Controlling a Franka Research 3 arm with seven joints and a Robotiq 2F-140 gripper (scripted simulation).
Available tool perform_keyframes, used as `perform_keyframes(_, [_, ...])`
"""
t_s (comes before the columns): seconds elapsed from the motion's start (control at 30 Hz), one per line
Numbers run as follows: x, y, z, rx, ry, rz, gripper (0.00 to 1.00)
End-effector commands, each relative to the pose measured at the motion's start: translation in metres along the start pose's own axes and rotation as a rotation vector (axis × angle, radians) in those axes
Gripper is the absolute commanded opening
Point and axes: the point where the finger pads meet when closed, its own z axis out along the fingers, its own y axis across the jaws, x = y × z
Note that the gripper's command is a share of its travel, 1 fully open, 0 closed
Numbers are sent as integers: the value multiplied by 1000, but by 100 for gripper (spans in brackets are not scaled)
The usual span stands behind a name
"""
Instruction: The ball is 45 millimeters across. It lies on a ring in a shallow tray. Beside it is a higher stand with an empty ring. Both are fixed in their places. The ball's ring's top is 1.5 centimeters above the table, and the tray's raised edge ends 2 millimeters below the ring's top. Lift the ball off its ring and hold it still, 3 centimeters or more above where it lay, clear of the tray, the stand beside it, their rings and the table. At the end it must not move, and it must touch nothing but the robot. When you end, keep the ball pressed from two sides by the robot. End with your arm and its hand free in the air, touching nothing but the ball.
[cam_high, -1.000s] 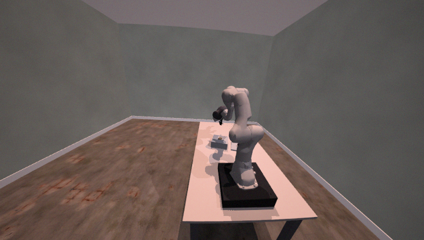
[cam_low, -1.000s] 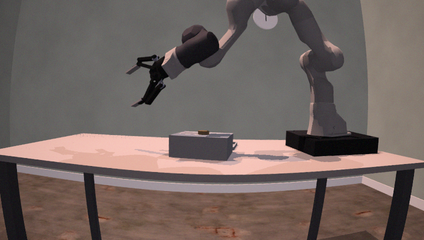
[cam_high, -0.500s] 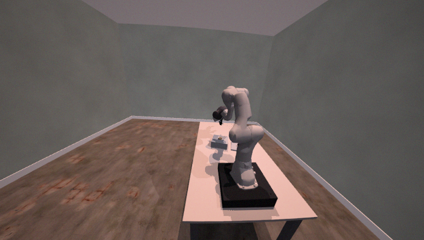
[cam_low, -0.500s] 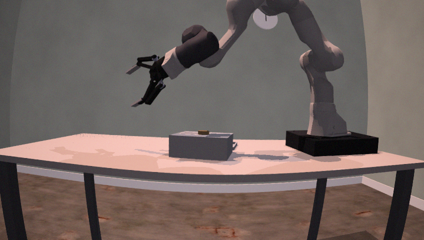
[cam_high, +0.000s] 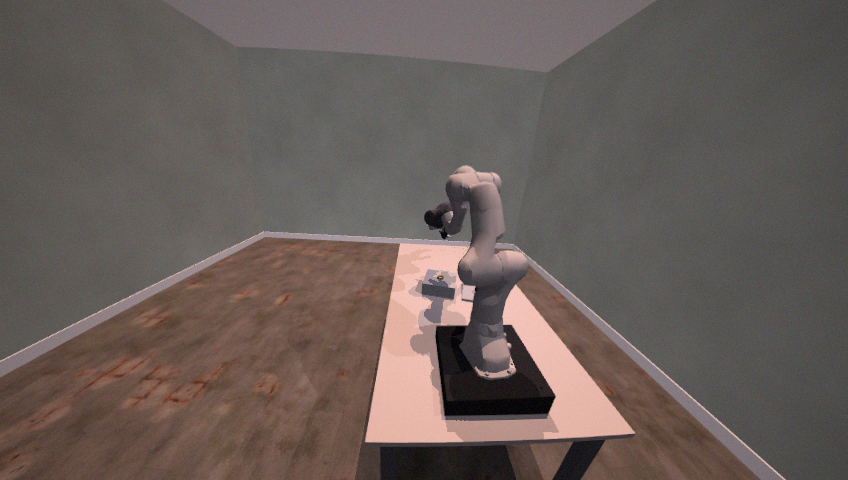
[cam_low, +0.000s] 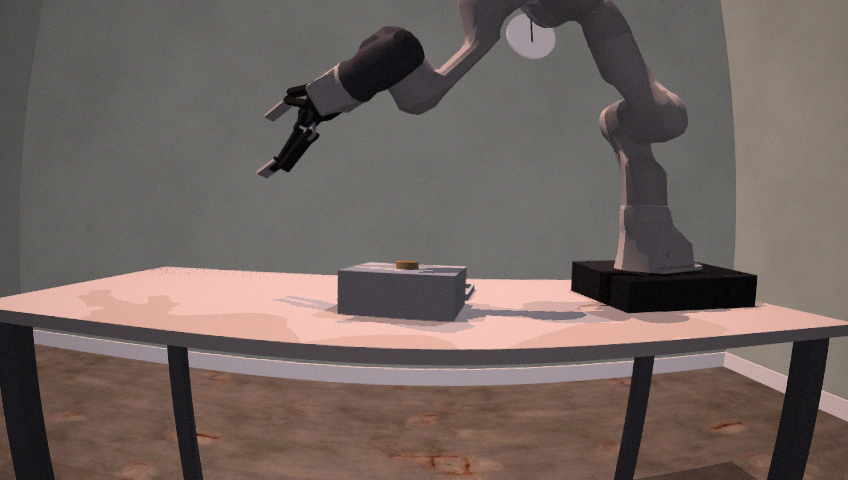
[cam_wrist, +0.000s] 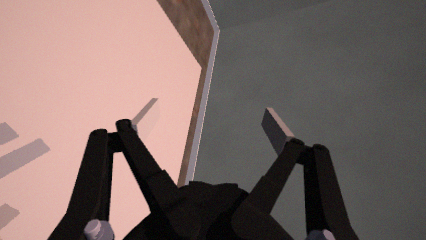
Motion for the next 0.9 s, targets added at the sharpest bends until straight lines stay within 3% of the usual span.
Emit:
perform_keyframes(0.0, [-14, 23, 3, -27, -78, 64, 100])
perform_keyframes(0.03, [-21, 41, 1, -38, -129, 134, 100])
perform_keyframes(0.27, [-48, 85, -11, -48, -280, 332, 100])
perform_keyframes(0.5, [-78, 112, -34, -22, -444, 527, 100])
perform_keyframes(0.57, [-78, 112, -34, -22, -444, 527, 100])
perform_keyframes(0.6, [-87, 117, -44, -3, -500, 590, 100])
perform_keyframes(0.87, [-110, 121, -88, 96, -682, 784, 100])
